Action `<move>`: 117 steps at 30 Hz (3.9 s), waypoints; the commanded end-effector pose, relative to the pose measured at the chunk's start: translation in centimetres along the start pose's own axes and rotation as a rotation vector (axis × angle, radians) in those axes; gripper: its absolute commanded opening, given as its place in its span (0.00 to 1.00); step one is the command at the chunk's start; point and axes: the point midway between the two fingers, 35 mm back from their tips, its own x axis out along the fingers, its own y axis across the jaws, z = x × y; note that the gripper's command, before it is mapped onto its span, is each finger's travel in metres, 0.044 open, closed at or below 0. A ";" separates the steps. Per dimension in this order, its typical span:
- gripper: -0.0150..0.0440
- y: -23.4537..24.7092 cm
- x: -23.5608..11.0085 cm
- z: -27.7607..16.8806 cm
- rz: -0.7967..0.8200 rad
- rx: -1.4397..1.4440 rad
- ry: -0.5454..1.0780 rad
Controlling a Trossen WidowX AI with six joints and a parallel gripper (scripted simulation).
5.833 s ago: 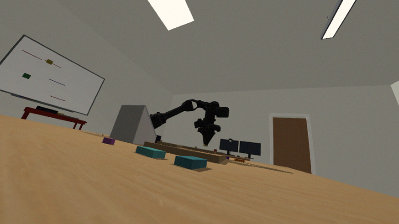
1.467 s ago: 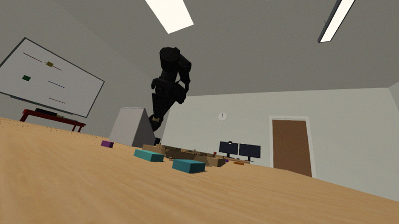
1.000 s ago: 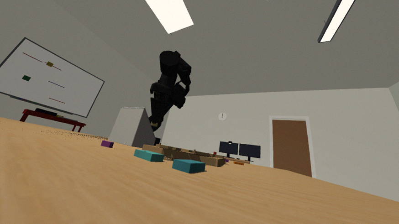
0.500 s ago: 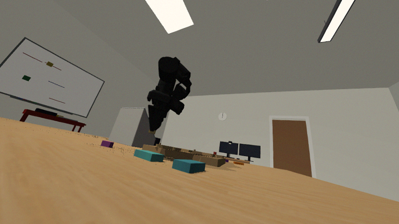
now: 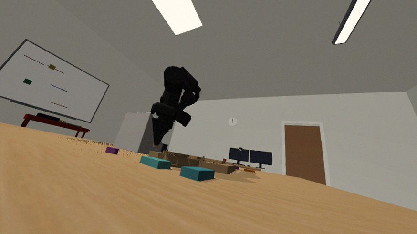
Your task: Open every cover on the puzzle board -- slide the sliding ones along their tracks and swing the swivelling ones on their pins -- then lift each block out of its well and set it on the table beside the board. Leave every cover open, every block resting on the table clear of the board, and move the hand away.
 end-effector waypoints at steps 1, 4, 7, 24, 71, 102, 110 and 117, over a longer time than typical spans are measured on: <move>0.39 0.2 0.8 0.0 0.007 0.009 -0.004; 0.39 0.2 1.3 0.0 0.007 0.009 -0.004; 0.39 0.3 1.8 0.0 0.007 0.008 -0.005; 0.39 0.6 4.1 0.0 0.009 0.008 -0.006; 0.64 1.6 -4.2 3.4 0.003 0.288 0.000; 0.25 8.6 -3.7 14.7 0.021 1.294 0.001; 0.25 8.6 -0.6 14.9 0.022 1.294 0.000; 0.25 8.8 1.1 15.0 0.024 1.294 0.000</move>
